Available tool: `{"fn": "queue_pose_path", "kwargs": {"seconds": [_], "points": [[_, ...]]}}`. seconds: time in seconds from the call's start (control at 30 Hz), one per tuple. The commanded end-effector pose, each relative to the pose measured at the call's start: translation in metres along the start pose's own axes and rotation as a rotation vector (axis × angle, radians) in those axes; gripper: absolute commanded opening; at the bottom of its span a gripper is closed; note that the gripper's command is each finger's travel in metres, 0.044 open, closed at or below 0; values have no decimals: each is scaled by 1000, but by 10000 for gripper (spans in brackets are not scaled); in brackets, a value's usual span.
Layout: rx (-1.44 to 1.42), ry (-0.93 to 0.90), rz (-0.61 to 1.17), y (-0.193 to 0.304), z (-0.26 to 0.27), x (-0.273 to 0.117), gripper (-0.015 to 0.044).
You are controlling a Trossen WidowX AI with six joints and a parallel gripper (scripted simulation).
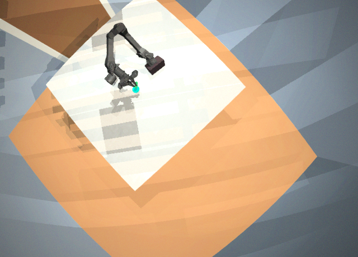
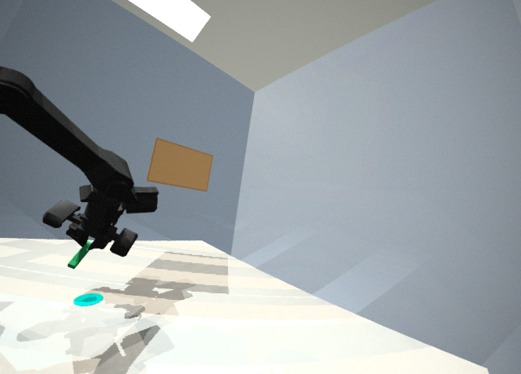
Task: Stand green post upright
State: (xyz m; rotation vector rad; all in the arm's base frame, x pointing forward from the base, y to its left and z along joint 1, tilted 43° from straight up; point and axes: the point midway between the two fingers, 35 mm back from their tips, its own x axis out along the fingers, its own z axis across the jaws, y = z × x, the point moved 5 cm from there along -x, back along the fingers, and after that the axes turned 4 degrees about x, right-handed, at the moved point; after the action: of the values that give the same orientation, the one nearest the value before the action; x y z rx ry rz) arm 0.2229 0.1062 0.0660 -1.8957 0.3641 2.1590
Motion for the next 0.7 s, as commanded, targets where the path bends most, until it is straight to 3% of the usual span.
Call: {"fn": "queue_pose_path", "kwargs": {"seconds": [0.0, 0.67], "points": [[-6, -5, -38, 3, 0, -1, 22], [-37, -11, -186, 10, -1, -3, 22]]}}
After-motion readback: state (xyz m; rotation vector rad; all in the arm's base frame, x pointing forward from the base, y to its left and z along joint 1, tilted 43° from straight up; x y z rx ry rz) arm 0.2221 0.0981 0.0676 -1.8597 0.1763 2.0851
